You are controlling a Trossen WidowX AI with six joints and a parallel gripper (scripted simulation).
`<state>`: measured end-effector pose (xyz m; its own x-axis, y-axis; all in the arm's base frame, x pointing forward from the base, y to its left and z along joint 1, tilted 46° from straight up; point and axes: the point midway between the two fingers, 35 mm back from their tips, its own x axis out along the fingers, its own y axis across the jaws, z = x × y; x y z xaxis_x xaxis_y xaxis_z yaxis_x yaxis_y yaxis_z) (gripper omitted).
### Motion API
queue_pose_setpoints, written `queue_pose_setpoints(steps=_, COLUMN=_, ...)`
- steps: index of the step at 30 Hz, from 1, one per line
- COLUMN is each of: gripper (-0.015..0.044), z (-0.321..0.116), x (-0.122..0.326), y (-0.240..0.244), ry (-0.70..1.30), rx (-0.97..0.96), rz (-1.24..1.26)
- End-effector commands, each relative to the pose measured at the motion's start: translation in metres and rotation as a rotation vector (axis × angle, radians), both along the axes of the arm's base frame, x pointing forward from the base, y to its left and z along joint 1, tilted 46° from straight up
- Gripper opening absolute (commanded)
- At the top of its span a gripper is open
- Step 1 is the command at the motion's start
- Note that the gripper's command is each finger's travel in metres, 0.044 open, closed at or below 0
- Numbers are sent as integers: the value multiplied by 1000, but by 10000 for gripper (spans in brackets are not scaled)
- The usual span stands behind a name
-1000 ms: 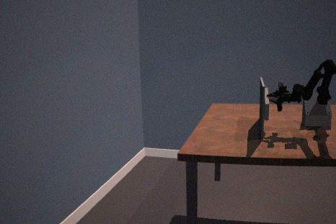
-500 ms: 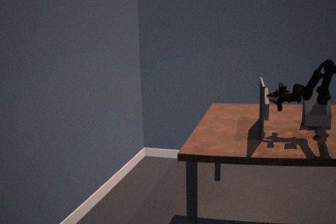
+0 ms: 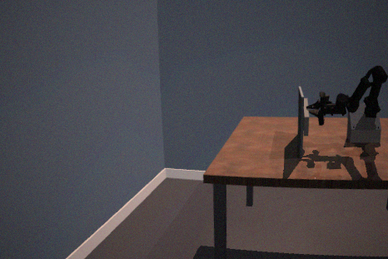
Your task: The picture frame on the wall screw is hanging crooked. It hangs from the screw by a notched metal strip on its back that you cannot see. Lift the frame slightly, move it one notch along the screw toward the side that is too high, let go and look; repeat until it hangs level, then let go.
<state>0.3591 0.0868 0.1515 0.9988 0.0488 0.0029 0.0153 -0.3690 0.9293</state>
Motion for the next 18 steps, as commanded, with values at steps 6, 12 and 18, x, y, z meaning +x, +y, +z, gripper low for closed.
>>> queue_pose_setpoints(steps=6, gripper=0, z=1, x=1, y=-5, ry=-9, rx=5, rz=-11)
queue_pose_setpoints(steps=12, gripper=0, z=0, x=1, y=-7, ry=-9, rx=5, rz=-11)
queue_pose_setpoints(steps=18, gripper=0, z=0, x=1, y=-8, ry=-9, rx=4, rz=-11)
